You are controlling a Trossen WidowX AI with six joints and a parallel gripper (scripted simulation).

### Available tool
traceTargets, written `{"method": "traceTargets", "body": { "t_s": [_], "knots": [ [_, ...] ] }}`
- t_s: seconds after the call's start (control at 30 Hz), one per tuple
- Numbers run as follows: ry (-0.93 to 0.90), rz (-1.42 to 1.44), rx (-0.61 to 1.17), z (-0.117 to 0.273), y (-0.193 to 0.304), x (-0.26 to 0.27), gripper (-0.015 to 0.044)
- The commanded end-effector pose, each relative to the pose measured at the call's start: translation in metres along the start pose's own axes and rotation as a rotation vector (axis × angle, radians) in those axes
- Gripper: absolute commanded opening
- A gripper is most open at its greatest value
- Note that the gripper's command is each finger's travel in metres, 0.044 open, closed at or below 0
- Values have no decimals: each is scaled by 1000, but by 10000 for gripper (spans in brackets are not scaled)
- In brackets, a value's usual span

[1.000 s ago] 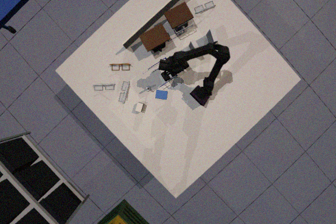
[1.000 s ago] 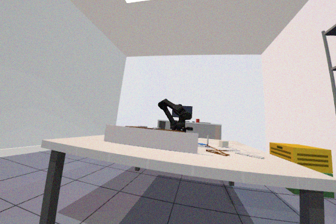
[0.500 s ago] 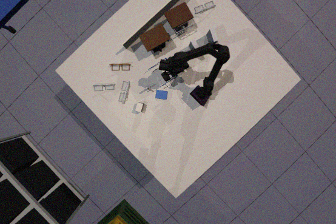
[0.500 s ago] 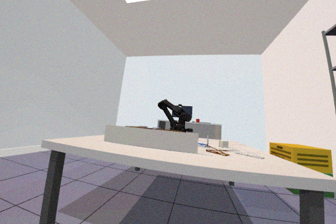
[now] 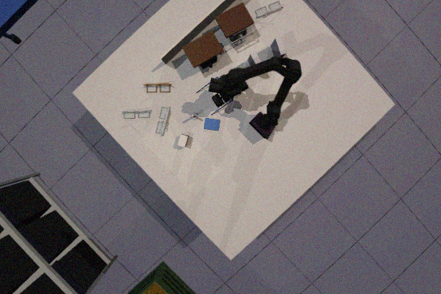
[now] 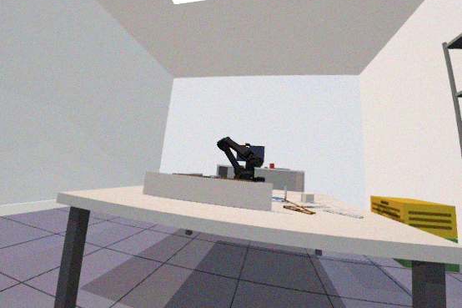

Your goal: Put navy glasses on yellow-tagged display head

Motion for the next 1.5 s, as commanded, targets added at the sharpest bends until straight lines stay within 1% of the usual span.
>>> {"method": "traceTargets", "body": {
  "t_s": [0.0, 0.53, 0.63, 0.73, 0.87, 0.97, 1.0, 1.27, 1.33, 1.47],
  "knots": [
    [1, 0, 1, 1, 0, 1, 107],
    [5, 6, 1, 9, 3, 11, 107],
    [4, 6, 2, 24, 2, 8, 107],
    [5, 7, 2, 54, 1, 1, 107],
    [5, 7, 2, 57, 1, 0, 107],
    [8, 14, -2, 52, 1, 2, 186],
    [8, 14, -2, 52, 1, 2, 200],
    [5, 25, 2, 55, 1, 4, 200],
    [5, 25, 2, 55, 1, 4, 147],
    [5, 25, 2, 55, 1, 4, 140]
  ]
}}
Point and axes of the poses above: the point midway between the two fingers, 35 mm back from their tips, its own z axis back along the fingers, its own x axis across the jaws, y = z × x, the point moved 5 cm from there along z, back along the fingers, and after that the axes turned 9 degrees about -z, right-handed, at the moved point
